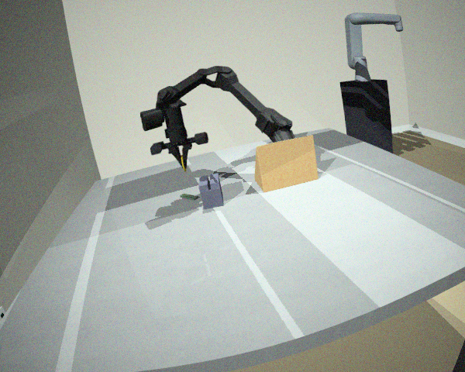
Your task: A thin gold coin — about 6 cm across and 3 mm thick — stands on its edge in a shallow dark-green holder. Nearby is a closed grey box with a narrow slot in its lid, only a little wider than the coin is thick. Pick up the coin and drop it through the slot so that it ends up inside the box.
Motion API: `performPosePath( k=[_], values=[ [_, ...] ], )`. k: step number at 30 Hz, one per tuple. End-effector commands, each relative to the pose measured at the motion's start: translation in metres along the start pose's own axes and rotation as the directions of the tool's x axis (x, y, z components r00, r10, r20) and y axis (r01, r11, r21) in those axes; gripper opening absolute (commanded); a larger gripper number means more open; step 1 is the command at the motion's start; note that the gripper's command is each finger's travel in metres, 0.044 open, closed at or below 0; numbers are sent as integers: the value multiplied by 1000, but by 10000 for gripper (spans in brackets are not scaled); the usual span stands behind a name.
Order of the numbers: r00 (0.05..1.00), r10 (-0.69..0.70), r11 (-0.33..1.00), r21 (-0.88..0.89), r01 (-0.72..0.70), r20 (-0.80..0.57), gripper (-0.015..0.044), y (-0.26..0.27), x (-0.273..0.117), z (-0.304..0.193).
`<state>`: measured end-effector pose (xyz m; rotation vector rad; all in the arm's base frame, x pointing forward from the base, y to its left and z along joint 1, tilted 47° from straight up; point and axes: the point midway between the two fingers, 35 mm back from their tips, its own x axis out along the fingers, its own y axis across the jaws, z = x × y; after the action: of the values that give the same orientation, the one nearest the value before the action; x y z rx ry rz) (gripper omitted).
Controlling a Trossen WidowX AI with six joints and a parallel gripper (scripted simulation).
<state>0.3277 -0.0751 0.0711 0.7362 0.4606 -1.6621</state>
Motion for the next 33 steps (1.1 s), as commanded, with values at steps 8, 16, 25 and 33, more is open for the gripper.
performPosePath(
  k=[8,16,25,33],
  values=[
    [1000,-1,1000,-1,1,-9,0,-19,-1,-24],
    [1000,-2,1000,0,2,-10,0,-33,-1,-39],
    [1000,-3,1000,0,3,-9,0,-51,-1,-54],
    [1000,-3,1000,0,3,-6,0,-67,0,-66]
  ],
)
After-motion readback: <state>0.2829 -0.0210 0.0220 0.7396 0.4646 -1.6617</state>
